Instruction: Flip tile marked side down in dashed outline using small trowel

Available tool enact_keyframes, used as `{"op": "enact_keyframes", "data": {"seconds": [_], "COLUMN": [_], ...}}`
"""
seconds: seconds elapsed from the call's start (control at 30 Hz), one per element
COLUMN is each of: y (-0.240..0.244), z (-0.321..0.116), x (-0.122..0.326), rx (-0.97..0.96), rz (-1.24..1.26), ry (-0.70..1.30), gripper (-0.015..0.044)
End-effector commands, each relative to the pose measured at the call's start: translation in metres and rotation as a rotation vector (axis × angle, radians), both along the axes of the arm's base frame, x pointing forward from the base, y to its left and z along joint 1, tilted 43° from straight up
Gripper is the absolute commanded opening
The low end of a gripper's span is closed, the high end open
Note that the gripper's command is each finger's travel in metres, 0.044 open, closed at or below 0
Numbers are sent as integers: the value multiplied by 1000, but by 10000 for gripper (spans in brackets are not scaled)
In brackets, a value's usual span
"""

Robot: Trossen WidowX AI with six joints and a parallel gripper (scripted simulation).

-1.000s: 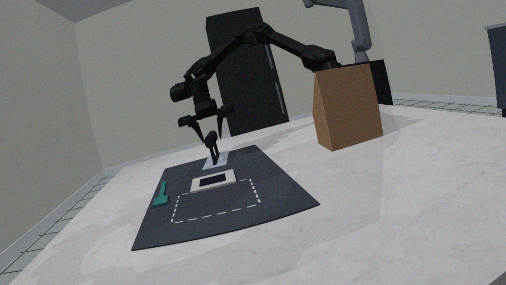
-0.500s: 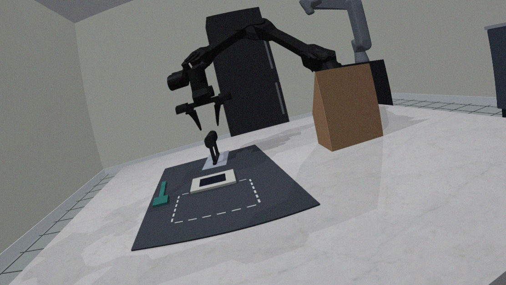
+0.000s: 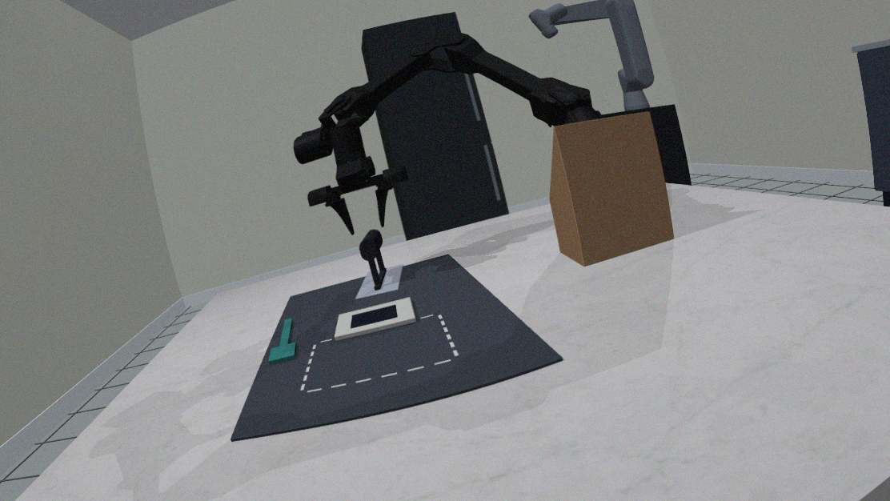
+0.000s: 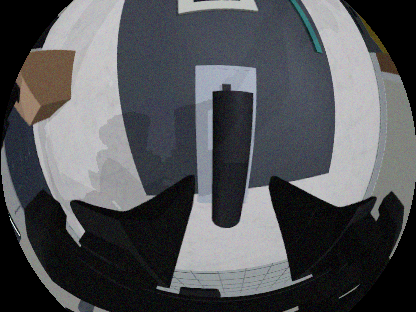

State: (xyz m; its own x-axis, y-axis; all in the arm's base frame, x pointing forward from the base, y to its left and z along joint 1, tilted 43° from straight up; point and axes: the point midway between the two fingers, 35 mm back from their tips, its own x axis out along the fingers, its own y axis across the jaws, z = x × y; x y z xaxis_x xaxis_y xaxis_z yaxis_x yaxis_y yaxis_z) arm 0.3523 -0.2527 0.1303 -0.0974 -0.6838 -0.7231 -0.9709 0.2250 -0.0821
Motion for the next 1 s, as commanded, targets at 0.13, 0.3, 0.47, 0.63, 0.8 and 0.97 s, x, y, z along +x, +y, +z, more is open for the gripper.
{"op": "enact_keyframes", "data": {"seconds": [0.13,0.3,0.47,0.63,0.8,0.97], "y": [-9,-15,-20,-22,-22,-22], "z": [-11,-17,-23,-24,-24,-24], "x": [-1,-2,-3,-4,-4,-4], "rx": [1,0,-1,-1,-1,-1], "rz": [2,2,3,3,3,3], "ry": [7,7,7,7,7,7], "gripper": [270,270,270,217,130,130]}}
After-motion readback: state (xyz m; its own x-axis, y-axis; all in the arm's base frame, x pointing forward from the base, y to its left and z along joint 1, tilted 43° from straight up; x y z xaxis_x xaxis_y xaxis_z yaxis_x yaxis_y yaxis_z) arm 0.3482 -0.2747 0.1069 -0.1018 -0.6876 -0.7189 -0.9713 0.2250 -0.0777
